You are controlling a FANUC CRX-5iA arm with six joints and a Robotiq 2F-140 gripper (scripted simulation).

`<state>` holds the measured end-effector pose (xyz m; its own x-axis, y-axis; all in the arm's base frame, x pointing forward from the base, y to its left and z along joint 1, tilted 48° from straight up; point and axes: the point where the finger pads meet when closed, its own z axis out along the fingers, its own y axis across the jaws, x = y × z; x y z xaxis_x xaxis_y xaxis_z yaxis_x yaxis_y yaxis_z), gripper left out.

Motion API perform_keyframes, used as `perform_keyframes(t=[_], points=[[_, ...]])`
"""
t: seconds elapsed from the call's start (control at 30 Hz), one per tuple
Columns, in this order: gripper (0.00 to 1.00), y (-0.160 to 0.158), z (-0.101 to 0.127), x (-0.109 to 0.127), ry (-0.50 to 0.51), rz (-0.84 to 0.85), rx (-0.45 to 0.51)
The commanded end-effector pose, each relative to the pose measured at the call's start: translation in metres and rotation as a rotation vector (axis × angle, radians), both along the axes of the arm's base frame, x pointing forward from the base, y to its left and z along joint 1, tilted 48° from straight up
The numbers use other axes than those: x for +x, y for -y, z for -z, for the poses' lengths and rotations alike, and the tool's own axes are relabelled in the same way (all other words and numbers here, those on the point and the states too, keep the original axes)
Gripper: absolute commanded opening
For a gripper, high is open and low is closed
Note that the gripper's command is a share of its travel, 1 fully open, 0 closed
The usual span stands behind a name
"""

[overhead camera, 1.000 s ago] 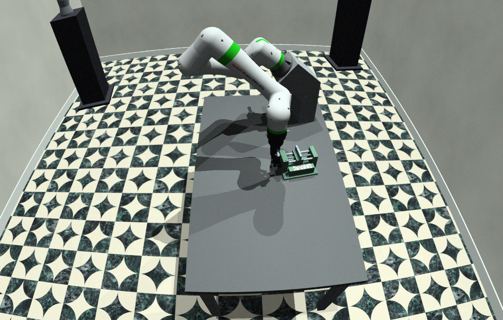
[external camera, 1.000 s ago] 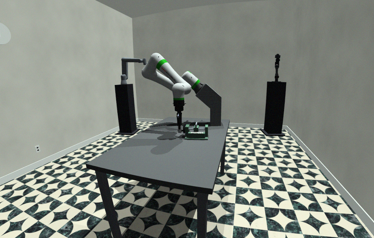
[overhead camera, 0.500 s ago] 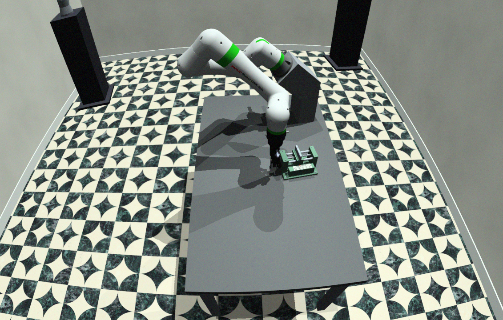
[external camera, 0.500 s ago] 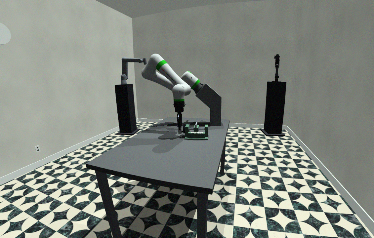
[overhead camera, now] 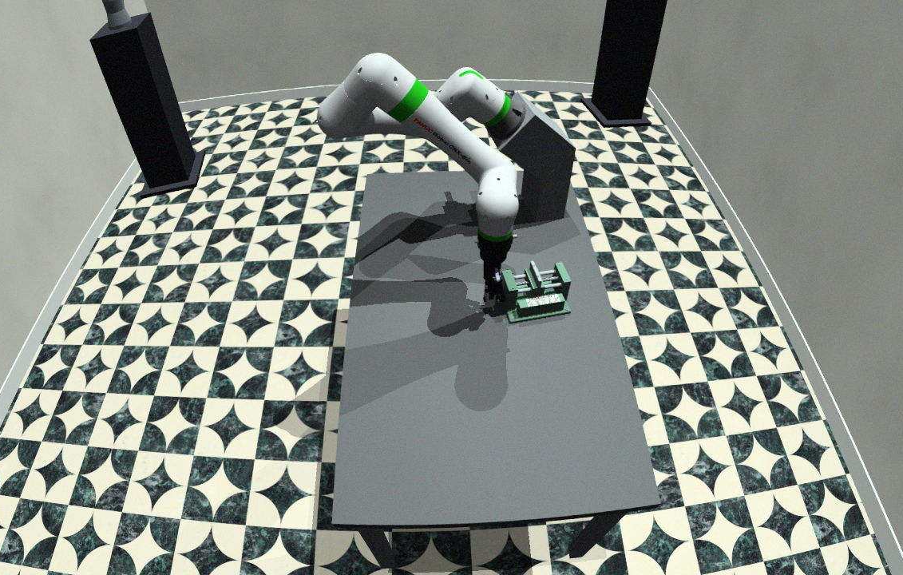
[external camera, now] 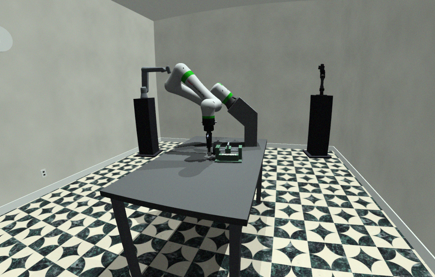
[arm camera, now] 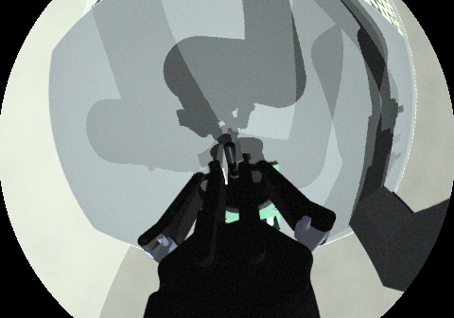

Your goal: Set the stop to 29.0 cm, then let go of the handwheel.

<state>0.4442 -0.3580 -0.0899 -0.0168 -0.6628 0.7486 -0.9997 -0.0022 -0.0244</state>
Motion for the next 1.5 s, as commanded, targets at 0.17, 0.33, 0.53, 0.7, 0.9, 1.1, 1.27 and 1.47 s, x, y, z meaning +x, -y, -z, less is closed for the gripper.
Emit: perform_keyframes(t=[0.17, 0.33, 0.53, 0.7, 0.9, 1.1, 1.27, 1.47], points=[[0.04, 0.001, 0.001, -0.004, 0.000, 0.000, 0.000], [0.04, 0.001, 0.002, -0.007, 0.000, 0.000, 0.000], [0.04, 0.002, 0.002, -0.009, 0.000, 0.000, 0.000], [0.04, 0.002, 0.002, -0.011, 0.000, 0.000, 0.000], [0.04, 0.002, 0.002, -0.012, 0.000, 0.000, 0.000], [0.04, 0.002, 0.002, -0.013, 0.000, 0.000, 0.000], [0.04, 0.002, 0.002, -0.014, 0.000, 0.000, 0.000], [0.04, 0.002, 0.002, -0.014, 0.000, 0.000, 0.000]])
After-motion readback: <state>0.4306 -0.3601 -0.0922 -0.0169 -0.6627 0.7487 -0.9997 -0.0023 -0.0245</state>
